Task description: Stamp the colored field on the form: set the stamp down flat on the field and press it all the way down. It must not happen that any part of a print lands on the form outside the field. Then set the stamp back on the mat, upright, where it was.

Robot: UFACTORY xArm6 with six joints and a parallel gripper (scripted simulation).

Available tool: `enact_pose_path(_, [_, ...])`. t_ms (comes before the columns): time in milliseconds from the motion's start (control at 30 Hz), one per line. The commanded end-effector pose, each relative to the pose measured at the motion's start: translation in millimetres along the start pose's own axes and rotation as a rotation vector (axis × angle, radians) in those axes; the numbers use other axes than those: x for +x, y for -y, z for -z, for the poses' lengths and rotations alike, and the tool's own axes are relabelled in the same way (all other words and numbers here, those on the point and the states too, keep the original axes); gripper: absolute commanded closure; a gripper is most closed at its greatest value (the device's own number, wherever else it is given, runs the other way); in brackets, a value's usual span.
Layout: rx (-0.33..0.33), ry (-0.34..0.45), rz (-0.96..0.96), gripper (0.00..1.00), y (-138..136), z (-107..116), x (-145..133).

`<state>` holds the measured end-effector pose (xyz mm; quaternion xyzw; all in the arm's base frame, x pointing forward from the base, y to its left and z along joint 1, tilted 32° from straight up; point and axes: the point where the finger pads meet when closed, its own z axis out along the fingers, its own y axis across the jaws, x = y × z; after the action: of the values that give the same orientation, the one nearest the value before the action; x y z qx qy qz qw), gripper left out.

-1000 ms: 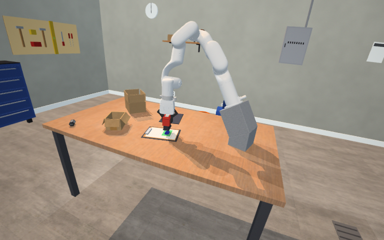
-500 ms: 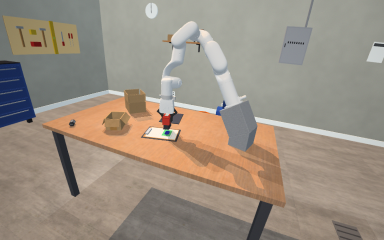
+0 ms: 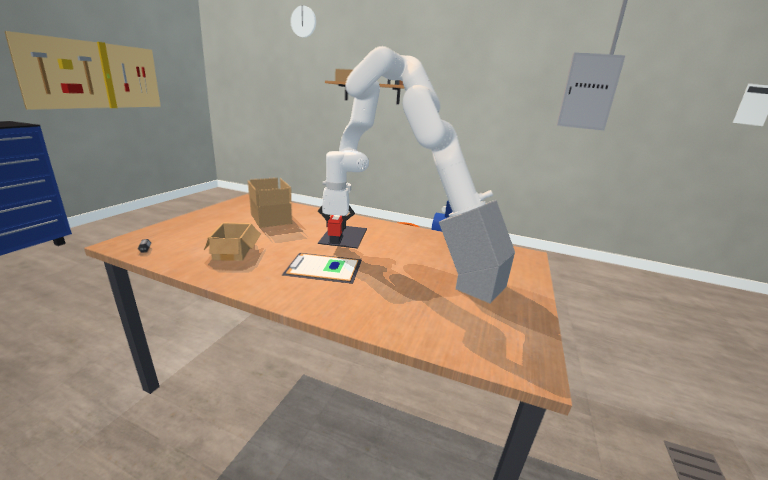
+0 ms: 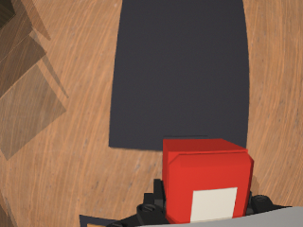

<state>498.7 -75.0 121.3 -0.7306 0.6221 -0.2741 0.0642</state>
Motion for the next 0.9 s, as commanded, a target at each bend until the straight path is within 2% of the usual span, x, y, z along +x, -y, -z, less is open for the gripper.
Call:
enact_pose_path(0, [-0.034,0.058,0.024,0.68,4,-1,61])
enact_pose_path(167, [-0.007,0.037,0.035,0.68,-2,3,113])
enact_pose_path(300, [0.003,0.025,0.04,0.68,-5,4,132])
enact_pose_path(867, [0.005,0.023,0.041,0.68,-6,3,135])
